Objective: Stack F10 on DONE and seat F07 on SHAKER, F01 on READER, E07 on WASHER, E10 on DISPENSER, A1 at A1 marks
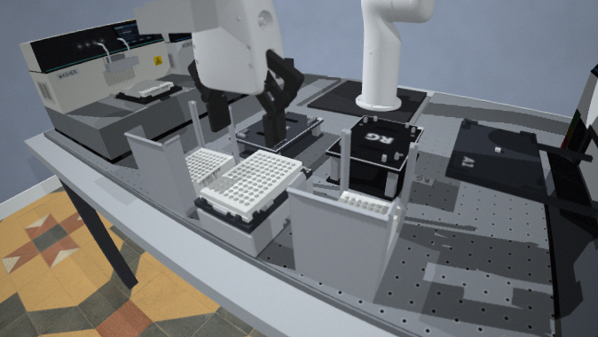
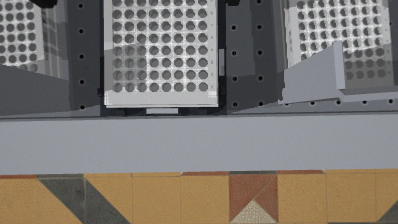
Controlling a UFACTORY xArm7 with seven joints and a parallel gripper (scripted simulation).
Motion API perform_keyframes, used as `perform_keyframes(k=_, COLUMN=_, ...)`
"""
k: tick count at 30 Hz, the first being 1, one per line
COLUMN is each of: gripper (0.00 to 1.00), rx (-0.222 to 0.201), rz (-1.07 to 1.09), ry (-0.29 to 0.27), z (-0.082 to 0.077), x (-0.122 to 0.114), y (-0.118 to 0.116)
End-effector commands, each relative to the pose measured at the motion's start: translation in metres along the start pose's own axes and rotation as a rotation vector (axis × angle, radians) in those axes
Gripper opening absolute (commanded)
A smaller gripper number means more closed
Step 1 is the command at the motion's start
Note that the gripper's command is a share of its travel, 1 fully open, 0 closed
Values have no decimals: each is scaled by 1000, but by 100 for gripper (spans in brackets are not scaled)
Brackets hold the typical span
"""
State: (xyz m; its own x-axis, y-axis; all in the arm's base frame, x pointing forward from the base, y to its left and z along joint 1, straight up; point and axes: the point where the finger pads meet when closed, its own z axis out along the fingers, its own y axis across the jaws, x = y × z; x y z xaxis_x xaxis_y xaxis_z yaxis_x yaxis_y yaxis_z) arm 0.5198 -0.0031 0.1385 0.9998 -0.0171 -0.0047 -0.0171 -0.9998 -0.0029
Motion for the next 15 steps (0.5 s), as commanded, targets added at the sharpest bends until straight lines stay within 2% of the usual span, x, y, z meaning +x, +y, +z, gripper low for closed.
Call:
perform_keyframes(k=1, gripper=100, rx=0, rz=0, ry=5, z=4, x=1, y=0)
perform_keyframes(k=15, gripper=100, rx=0, rz=0, ry=5, z=20, x=1, y=0)
